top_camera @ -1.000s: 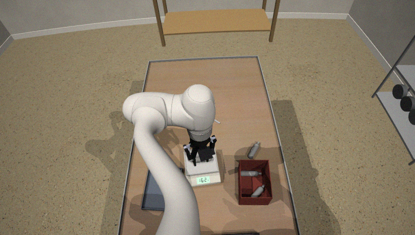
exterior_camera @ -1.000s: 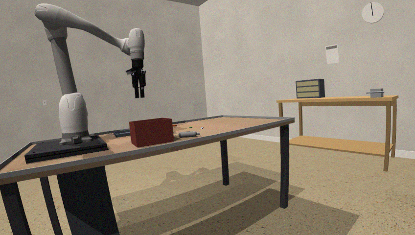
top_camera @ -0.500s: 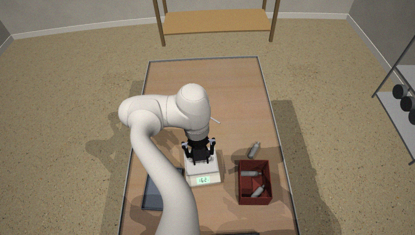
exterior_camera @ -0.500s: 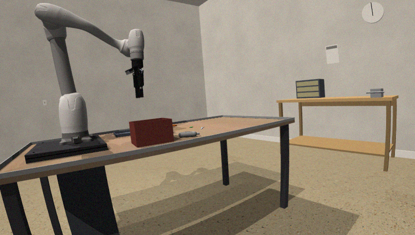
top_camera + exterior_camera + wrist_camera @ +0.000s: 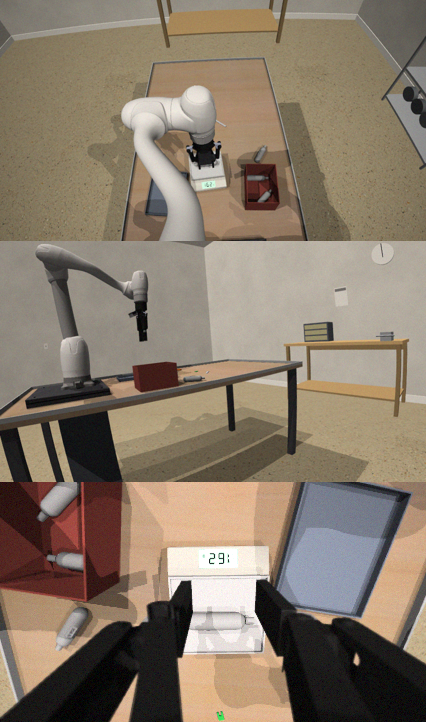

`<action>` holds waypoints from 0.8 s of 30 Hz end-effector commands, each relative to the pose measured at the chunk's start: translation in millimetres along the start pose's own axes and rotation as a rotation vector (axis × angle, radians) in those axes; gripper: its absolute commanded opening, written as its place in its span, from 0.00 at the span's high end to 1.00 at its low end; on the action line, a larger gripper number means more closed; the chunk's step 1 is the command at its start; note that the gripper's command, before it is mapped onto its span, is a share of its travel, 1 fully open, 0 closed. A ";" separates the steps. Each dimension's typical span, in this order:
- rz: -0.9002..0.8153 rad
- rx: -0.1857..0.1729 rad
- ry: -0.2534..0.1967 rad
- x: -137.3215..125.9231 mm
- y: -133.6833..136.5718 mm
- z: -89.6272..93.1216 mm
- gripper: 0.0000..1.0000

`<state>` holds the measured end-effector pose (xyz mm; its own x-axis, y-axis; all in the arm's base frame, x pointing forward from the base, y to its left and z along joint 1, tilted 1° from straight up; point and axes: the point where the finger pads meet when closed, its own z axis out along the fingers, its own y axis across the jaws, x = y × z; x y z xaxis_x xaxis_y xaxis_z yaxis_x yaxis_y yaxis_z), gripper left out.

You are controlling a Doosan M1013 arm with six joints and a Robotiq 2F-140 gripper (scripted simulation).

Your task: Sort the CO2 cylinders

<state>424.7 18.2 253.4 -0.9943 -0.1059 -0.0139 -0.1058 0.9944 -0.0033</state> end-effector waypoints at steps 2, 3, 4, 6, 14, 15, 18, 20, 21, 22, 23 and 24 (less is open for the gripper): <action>0.000 0.000 -0.001 -0.3 0.0 -0.5 0.60; 0.000 0.000 -0.001 -0.3 0.0 -0.5 0.60; 0.000 0.000 -0.001 -0.3 0.0 -0.5 0.60; 0.000 0.000 -0.001 -0.3 0.0 -0.5 0.60; 0.000 0.000 -0.001 -0.3 0.0 -0.5 0.60; 0.000 0.000 -0.001 -0.3 0.0 -0.5 0.60; 0.000 0.000 -0.001 -0.3 0.0 -0.5 0.60; -0.001 0.000 -0.001 -0.4 0.0 -0.4 0.60; -0.001 0.000 -0.001 -0.4 0.0 -0.4 0.60; -0.001 0.000 -0.001 -0.4 0.0 -0.4 0.60; -0.005 0.000 -0.001 -0.7 0.0 -0.3 0.60; -0.016 0.000 -0.001 -1.4 0.0 0.2 0.60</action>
<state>424.8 18.2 253.3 -0.9940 -0.1085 -0.0136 -0.1085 0.9941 -0.0034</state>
